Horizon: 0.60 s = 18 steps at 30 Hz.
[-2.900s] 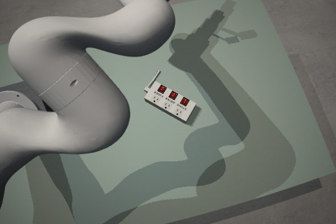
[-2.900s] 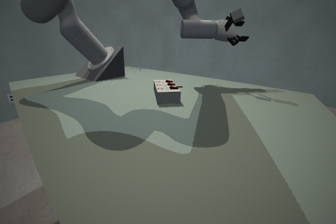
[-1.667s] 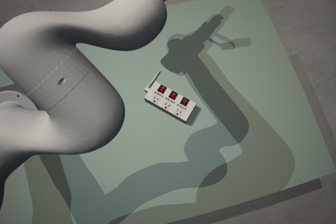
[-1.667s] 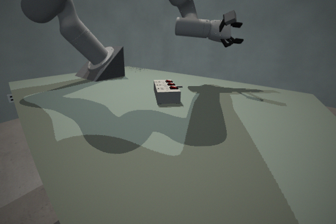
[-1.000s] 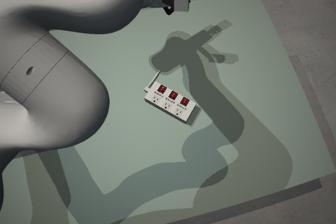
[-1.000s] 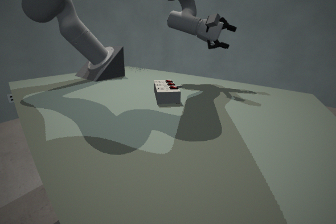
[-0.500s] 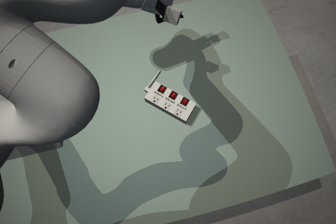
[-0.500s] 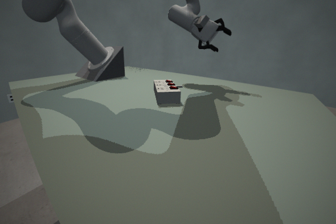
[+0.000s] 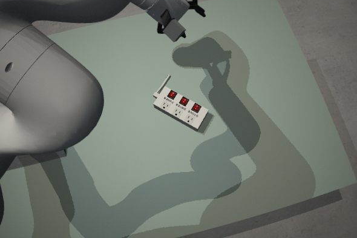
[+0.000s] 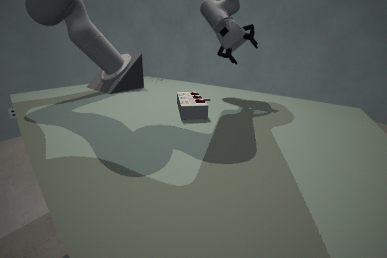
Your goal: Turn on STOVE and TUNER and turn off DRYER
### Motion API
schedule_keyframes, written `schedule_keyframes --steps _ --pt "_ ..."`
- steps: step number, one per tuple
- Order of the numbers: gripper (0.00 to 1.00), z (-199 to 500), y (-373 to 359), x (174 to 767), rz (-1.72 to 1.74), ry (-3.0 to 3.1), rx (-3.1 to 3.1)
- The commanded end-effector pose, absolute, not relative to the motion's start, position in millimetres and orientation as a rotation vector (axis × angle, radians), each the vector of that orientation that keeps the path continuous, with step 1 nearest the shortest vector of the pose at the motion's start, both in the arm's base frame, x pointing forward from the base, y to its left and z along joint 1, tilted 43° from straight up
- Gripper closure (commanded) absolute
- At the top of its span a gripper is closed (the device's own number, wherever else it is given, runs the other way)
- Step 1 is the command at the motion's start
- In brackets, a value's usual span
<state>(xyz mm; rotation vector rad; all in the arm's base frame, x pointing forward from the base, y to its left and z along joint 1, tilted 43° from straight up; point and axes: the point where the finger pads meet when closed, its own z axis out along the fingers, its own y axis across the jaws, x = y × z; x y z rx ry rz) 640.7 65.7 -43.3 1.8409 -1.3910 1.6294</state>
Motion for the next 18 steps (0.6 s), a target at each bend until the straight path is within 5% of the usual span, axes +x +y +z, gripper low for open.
schedule_keyframes --steps 1,18 --pt "0.0 -32 43 629 1.565 -1.494 1.658" --pt "0.0 0 -39 577 1.283 -1.782 1.014"
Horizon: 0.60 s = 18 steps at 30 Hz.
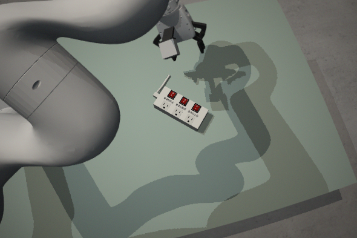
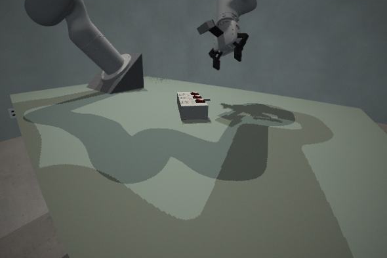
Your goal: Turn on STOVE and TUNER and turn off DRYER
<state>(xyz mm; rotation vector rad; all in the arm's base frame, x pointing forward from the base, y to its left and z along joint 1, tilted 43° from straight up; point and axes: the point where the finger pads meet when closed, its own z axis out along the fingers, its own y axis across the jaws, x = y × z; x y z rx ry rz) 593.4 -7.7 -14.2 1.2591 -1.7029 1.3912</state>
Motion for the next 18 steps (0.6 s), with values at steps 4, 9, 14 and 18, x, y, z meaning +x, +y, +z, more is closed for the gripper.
schedule_keyframes --steps 4,9,14,18 --pt "0.0 9 -61 563 1.202 -1.829 0.85" --pt "0.0 19 -87 547 1.097 -1.874 0.648" --pt "0.0 24 -99 539 1.045 -1.89 0.552" --pt "0.0 29 -113 531 0.988 -1.904 0.45"
